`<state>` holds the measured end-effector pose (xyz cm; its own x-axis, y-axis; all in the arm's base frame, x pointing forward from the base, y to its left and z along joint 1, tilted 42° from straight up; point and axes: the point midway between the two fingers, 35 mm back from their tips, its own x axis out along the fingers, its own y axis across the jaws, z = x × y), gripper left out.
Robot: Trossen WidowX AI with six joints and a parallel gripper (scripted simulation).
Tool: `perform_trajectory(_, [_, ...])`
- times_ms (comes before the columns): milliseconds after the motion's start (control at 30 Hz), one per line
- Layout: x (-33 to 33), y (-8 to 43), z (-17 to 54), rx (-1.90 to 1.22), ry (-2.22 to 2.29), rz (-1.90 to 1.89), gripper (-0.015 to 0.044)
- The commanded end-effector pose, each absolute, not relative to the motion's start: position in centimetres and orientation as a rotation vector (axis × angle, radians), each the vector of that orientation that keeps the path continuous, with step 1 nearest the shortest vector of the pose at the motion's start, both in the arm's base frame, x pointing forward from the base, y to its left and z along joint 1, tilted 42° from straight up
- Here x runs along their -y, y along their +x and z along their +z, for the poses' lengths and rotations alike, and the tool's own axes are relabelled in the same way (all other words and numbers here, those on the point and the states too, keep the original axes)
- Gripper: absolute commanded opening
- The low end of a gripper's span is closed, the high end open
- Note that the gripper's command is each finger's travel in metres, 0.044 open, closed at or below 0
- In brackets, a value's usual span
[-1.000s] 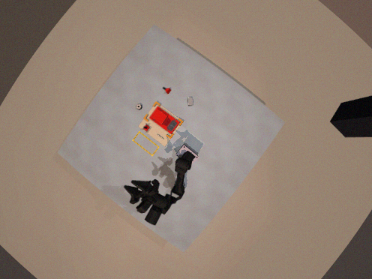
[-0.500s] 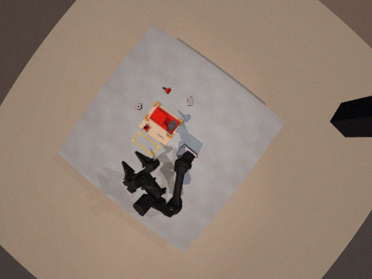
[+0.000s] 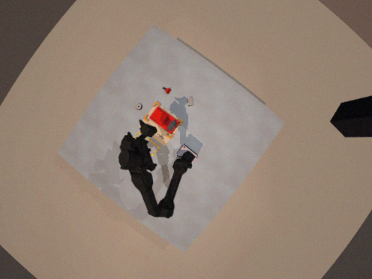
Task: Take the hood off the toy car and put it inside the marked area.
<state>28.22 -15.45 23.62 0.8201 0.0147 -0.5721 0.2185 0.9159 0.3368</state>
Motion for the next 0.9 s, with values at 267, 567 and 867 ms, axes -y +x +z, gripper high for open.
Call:
perform_trajectory(267, [13.1, 33.3, 11.0, -1.035, 0.427, 0.202, 0.044])
perform_trajectory(567, [10.3, 33.8, 2.0, -1.327, 0.482, 0.458, 0.044])
perform_trajectory(867, [8.4, 33.9, -2.0, -1.454, 0.521, 0.593, 0.044])
